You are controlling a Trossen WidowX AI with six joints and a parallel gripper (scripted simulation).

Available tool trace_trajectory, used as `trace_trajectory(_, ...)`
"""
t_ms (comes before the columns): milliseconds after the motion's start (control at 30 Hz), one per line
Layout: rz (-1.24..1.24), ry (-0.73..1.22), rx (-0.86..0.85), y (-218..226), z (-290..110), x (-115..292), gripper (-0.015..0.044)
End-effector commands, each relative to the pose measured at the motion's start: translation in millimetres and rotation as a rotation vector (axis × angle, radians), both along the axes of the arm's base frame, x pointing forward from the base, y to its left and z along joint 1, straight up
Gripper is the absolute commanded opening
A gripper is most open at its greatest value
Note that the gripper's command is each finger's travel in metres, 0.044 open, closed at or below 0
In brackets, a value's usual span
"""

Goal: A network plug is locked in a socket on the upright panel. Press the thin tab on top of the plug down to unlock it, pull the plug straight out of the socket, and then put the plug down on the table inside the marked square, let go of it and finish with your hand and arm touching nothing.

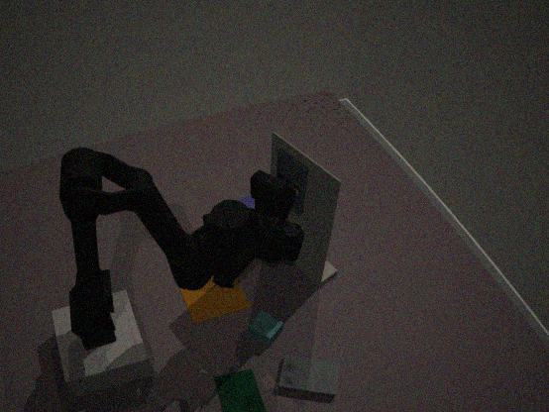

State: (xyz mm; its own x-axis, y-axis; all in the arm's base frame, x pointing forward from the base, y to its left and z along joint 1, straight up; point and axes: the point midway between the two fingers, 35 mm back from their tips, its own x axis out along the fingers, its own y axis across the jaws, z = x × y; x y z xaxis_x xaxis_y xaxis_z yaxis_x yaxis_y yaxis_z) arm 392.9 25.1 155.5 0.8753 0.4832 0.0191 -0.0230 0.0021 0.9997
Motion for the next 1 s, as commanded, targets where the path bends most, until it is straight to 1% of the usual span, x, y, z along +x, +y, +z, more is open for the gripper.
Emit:
trace_trajectory(0, -0.002, 0.002, 0.003, -0.5, -0.3, -0.6, 0.0000)
trace_trajectory(967, -0.002, 0.004, 0.002, -5.1, -1.1, -18.9, 0.0000)
